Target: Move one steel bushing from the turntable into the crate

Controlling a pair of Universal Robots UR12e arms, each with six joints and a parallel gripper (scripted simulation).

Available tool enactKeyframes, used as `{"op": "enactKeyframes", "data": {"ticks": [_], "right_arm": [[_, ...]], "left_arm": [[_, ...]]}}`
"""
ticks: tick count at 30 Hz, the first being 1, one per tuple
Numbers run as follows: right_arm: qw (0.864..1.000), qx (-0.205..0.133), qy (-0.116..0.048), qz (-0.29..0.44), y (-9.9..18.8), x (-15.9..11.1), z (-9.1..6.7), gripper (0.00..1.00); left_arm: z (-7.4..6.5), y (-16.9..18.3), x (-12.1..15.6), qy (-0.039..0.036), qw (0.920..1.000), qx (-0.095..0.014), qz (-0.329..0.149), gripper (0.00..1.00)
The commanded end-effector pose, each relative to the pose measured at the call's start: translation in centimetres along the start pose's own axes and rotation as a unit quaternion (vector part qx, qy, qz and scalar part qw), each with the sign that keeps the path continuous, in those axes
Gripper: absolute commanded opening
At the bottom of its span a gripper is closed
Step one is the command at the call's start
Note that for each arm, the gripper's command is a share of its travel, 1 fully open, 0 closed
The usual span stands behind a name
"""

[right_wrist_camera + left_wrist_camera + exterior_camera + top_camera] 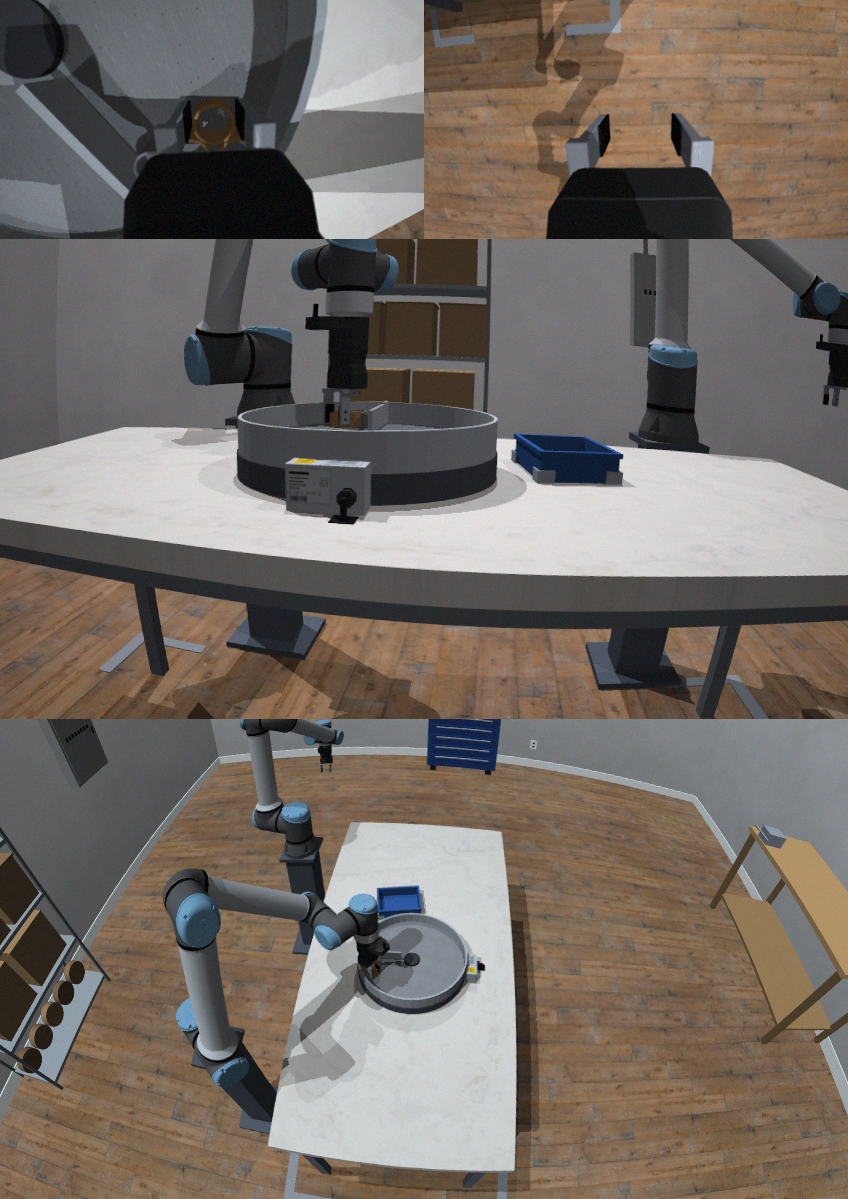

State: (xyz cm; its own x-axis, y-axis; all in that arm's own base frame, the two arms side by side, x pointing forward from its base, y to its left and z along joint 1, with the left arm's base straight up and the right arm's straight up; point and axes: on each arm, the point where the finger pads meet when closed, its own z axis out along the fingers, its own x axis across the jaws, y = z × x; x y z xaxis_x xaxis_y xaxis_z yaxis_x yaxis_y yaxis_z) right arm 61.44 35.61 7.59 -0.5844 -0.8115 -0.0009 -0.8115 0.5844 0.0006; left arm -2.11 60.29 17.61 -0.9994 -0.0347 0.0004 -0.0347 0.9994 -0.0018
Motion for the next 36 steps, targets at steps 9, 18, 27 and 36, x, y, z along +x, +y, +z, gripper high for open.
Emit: {"op": "enactKeyframes", "data": {"ticks": [9, 18, 27, 36], "right_arm": [[1.000, 0.000, -0.001, 0.000, -0.01, -0.06, -0.08, 0.76], [1.000, 0.000, -0.001, 0.000, -0.01, -0.06, -0.08, 0.00], [1.000, 0.000, -0.001, 0.000, -0.01, -0.06, -0.08, 0.00], [1.000, 0.000, -0.001, 0.000, -0.01, -0.06, -0.08, 0.00]], "left_arm": [[-0.10, 0.07, -0.02, -0.0002, 1.0000, -0.001, 0.000, 1.00], [-0.10, 0.07, -0.02, -0.0002, 1.0000, -0.001, 0.000, 1.00], [-0.10, 0.07, -0.02, -0.0002, 1.0000, -0.001, 0.000, 1.00], [-0.10, 0.07, -0.02, -0.0002, 1.0000, -0.001, 0.000, 1.00]]}}
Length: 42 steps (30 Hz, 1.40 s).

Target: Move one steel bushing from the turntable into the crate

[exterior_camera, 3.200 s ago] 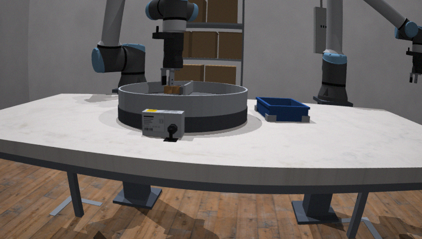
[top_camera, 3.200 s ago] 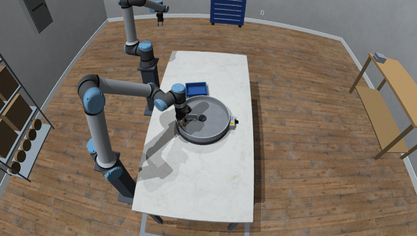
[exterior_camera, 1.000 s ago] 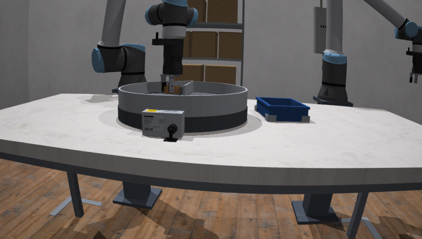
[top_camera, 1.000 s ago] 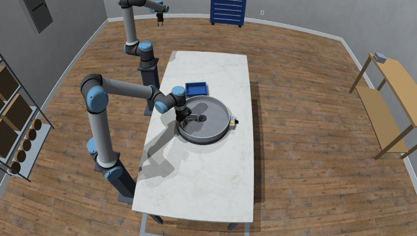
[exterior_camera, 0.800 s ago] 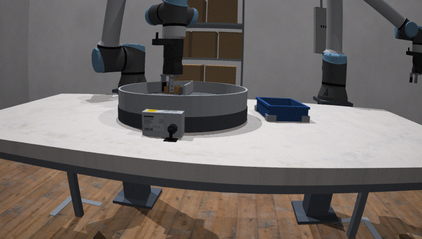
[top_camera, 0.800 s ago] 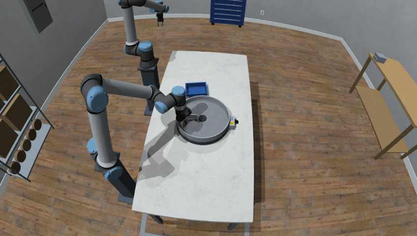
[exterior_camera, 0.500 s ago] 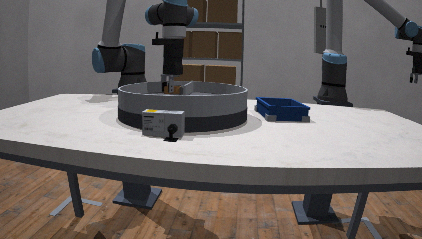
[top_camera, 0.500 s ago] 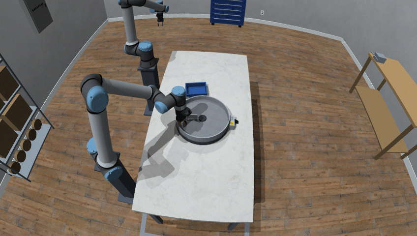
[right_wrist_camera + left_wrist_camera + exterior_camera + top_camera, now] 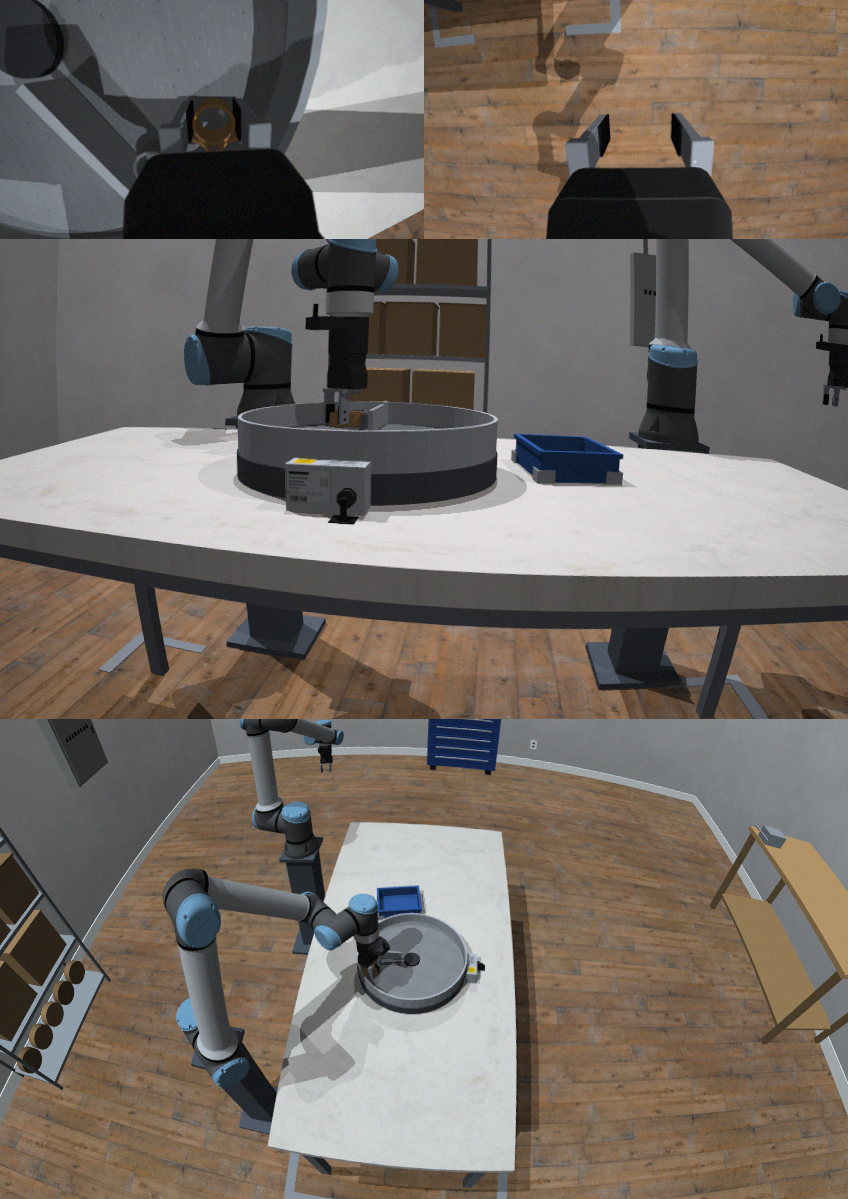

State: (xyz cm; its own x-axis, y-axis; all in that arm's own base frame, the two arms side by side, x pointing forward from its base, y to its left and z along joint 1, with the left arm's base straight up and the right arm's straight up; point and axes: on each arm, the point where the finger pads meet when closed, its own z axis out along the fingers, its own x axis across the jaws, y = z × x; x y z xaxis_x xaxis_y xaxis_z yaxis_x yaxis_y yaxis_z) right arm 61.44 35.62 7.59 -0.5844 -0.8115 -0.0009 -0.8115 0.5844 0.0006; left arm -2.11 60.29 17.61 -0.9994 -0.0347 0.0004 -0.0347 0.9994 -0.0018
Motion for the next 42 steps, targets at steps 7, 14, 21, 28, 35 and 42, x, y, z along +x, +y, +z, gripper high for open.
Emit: {"op": "enactKeyframes", "data": {"ticks": [7, 14, 21, 28, 35, 42], "right_arm": [[1.000, 0.000, -0.001, 0.000, 0.0, -0.1, -0.1, 0.00], [1.000, 0.000, -0.001, 0.000, 0.0, -0.1, -0.1, 0.00], [1.000, 0.000, -0.001, 0.000, 0.0, -0.1, -0.2, 0.00], [1.000, 0.000, -0.001, 0.000, 0.0, -0.1, -1.1, 0.00], [1.000, 0.000, -0.001, 0.000, 0.0, -0.1, -4.2, 0.00], [1.000, 0.000, -0.001, 0.000, 0.0, -0.1, -6.3, 0.00]], "left_arm": [[-0.1, 0.1, 0.0, -0.0002, 1.0000, -0.001, 0.000, 1.00], [-0.1, 0.1, 0.0, -0.0002, 1.0000, -0.001, 0.000, 1.00], [-0.1, 0.1, 0.0, -0.0002, 1.0000, -0.001, 0.000, 1.00], [-0.1, 0.1, 0.0, -0.0002, 1.0000, -0.001, 0.000, 1.00], [-0.1, 0.1, 0.0, -0.0002, 1.0000, -0.001, 0.000, 1.00], [-0.1, 0.1, 0.0, -0.0002, 1.0000, -0.001, 0.000, 1.00]]}}
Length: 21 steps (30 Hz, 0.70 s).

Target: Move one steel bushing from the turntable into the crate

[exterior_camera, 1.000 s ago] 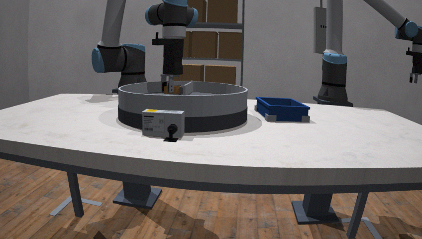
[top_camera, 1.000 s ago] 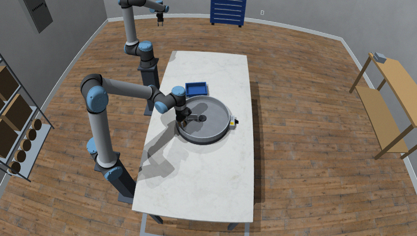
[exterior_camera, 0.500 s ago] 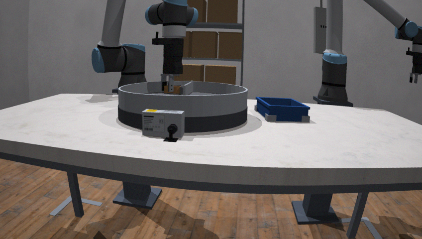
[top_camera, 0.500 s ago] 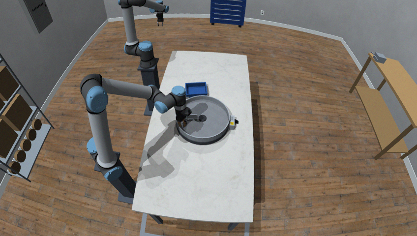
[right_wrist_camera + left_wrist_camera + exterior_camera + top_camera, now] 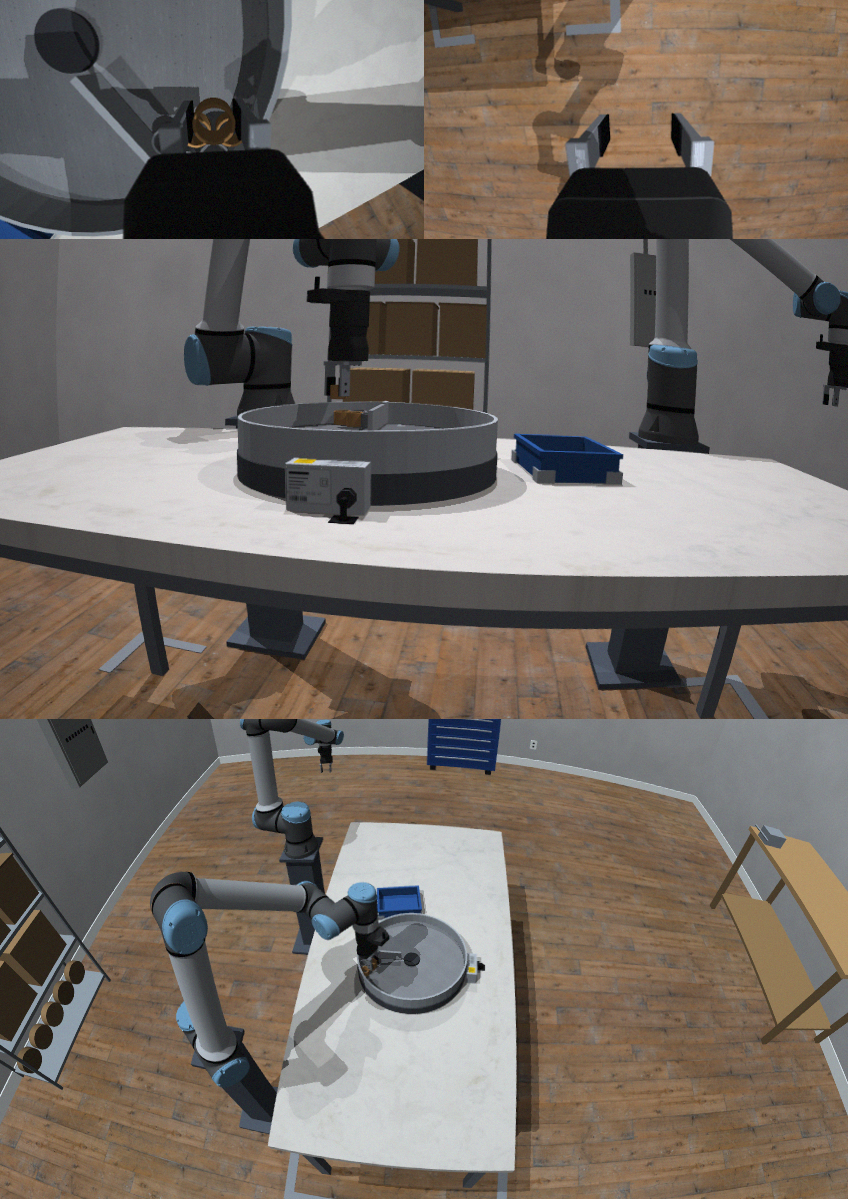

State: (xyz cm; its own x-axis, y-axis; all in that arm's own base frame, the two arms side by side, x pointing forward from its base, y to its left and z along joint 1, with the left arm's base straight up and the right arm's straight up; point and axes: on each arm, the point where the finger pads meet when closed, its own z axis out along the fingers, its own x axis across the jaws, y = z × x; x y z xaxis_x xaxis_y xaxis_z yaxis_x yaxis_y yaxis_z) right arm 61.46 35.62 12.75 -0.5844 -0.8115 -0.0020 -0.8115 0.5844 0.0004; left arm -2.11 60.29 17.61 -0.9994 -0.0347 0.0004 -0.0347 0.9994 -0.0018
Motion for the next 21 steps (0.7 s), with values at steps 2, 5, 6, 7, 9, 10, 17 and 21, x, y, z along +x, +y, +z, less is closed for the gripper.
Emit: {"op": "enactKeyframes", "data": {"ticks": [2, 5, 6, 7, 9, 10, 17, 21], "right_arm": [[1.000, 0.000, 0.000, 0.000, 0.00, -0.04, -1.71, 0.00], [1.000, 0.000, 0.000, 0.000, 0.00, -0.05, -2.14, 0.00], [1.000, 0.000, 0.000, 0.000, 0.00, -0.05, -2.19, 0.00], [1.000, 0.000, 0.000, 0.000, 0.00, -0.05, -2.22, 0.00], [1.000, 0.000, 0.000, 0.000, 0.00, -0.05, -2.22, 0.00], [1.000, 0.000, 0.000, 0.000, 0.00, -0.05, -2.22, 0.00], [1.000, 0.000, 0.000, 0.000, 0.00, -0.05, -2.22, 0.00], [1.000, 0.000, 0.000, 0.000, 0.00, -0.05, -2.22, 0.00]], "left_arm": [[-0.10, 0.07, -0.02, -0.0002, 1.0000, -0.001, 0.000, 1.00], [-0.10, 0.07, -0.02, -0.0002, 1.0000, -0.001, 0.000, 1.00], [-0.10, 0.07, -0.02, -0.0002, 1.0000, -0.001, 0.000, 1.00], [-0.10, 0.07, -0.02, -0.0002, 1.0000, -0.001, 0.000, 1.00], [-0.10, 0.07, -0.02, -0.0002, 1.0000, -0.001, 0.000, 1.00], [-0.10, 0.07, -0.02, -0.0002, 1.0000, -0.001, 0.000, 1.00], [-0.10, 0.07, -0.02, -0.0002, 1.0000, -0.001, 0.000, 1.00], [-0.10, 0.07, -0.02, -0.0002, 1.0000, -0.001, 0.000, 1.00]]}}
